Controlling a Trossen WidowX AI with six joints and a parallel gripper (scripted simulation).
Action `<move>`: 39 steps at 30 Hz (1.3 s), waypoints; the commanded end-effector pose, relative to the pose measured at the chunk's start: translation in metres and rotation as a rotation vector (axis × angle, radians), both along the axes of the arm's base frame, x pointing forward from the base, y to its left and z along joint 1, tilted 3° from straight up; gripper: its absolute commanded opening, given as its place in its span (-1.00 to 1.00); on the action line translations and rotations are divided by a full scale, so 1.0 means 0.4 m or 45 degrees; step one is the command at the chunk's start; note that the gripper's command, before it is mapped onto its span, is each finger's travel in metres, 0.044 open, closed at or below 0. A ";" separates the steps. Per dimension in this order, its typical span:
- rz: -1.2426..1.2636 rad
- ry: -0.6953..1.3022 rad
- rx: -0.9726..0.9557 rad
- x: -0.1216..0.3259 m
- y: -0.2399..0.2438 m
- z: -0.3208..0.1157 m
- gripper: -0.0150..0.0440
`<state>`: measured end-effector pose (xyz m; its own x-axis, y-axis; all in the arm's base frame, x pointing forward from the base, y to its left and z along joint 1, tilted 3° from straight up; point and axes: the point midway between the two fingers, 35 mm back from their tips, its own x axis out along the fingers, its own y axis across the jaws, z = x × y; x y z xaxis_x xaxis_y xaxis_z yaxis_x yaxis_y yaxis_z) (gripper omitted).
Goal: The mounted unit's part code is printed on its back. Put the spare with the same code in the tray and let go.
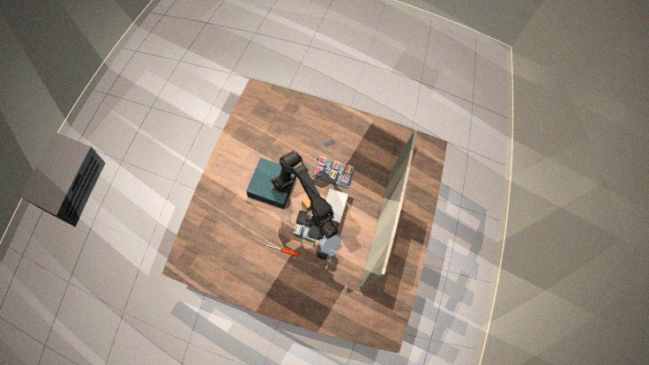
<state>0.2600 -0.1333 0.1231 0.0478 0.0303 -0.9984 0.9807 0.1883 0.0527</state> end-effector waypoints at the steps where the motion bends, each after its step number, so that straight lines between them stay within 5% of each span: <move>1: 0.009 -0.010 0.000 -0.001 0.002 0.028 -0.49; 28: 0.009 -0.020 0.000 0.226 -0.003 0.046 -0.49; 39: 0.009 -0.020 0.001 0.235 -0.003 0.032 -0.49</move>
